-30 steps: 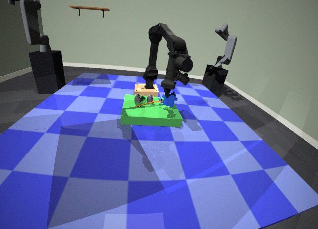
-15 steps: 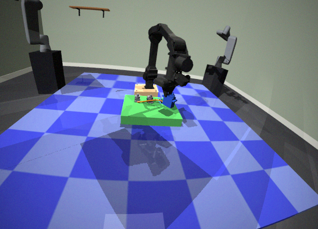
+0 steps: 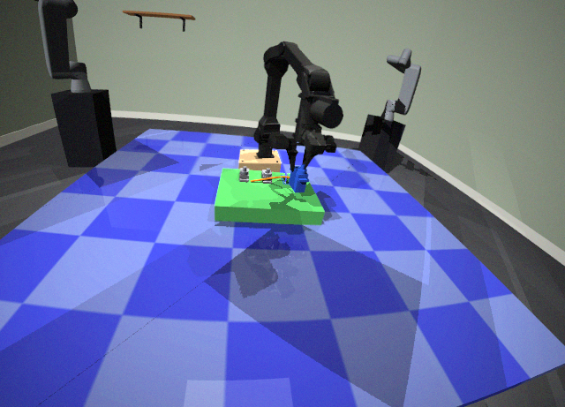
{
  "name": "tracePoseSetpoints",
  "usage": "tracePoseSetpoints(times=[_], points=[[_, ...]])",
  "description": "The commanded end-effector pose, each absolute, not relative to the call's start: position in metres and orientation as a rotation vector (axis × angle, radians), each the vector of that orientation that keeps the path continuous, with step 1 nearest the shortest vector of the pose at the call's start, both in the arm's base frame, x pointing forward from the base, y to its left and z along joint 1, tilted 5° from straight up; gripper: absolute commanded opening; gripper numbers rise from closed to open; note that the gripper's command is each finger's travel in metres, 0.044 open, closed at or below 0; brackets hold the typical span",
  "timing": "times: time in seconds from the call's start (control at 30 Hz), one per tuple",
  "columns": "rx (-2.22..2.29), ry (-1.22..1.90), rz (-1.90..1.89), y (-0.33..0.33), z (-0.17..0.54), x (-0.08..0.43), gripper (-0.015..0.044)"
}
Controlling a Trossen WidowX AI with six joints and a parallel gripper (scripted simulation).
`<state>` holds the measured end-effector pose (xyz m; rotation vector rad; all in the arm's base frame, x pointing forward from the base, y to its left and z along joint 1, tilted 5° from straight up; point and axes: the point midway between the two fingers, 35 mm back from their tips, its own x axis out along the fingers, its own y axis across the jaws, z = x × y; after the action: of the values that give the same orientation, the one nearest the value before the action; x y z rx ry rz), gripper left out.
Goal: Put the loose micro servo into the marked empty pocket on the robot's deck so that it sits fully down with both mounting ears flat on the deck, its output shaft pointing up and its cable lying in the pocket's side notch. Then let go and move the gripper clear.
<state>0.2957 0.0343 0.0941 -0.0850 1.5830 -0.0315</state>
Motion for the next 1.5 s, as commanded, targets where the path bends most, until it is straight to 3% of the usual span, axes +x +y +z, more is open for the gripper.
tracePoseSetpoints(times=[0.0, 0.33, 1.07, 1.47], points=[[0.016, 1.576, -0.126, 0.035, 0.094, 0.296, 0.0000], [0.057, 1.573, -0.167, 0.036, 0.094, 0.289, 0.0000], [0.057, 1.582, -0.166, 0.051, 0.094, 0.190, 0.0000], [0.057, 1.582, -0.166, 0.050, 0.083, 0.188, 0.0000]])
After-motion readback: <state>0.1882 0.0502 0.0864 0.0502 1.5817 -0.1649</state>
